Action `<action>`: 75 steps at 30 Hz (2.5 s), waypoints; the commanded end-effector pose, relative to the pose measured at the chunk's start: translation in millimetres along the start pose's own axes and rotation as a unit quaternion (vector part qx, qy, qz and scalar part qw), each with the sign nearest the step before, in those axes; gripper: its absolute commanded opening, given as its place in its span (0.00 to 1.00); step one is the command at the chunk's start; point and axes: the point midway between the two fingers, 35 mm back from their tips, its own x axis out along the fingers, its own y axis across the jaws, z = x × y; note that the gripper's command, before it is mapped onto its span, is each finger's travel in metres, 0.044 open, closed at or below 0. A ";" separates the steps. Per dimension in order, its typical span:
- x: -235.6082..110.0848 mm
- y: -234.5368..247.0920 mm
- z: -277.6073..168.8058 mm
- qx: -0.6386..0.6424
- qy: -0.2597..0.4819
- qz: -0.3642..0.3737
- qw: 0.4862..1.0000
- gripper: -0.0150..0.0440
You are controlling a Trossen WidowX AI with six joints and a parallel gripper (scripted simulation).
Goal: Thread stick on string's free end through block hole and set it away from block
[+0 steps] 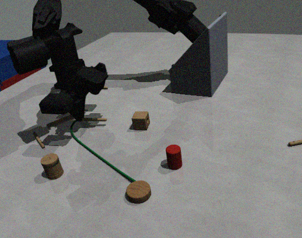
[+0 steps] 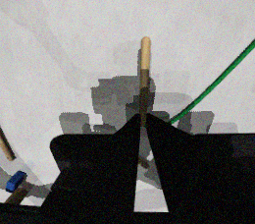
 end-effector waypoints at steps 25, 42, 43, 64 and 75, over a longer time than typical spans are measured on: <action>-0.5 -1.5 36.6 -0.002 -0.003 0.001 1.000 0.25; -1.3 -0.2 59.6 -0.002 -0.003 0.001 1.000 0.25; -1.4 -0.1 60.9 -0.002 -0.003 0.001 1.000 0.25; -0.8 2.4 77.7 -0.003 -0.002 0.001 1.000 0.25; -1.1 2.8 93.6 -0.003 -0.002 0.001 1.000 0.25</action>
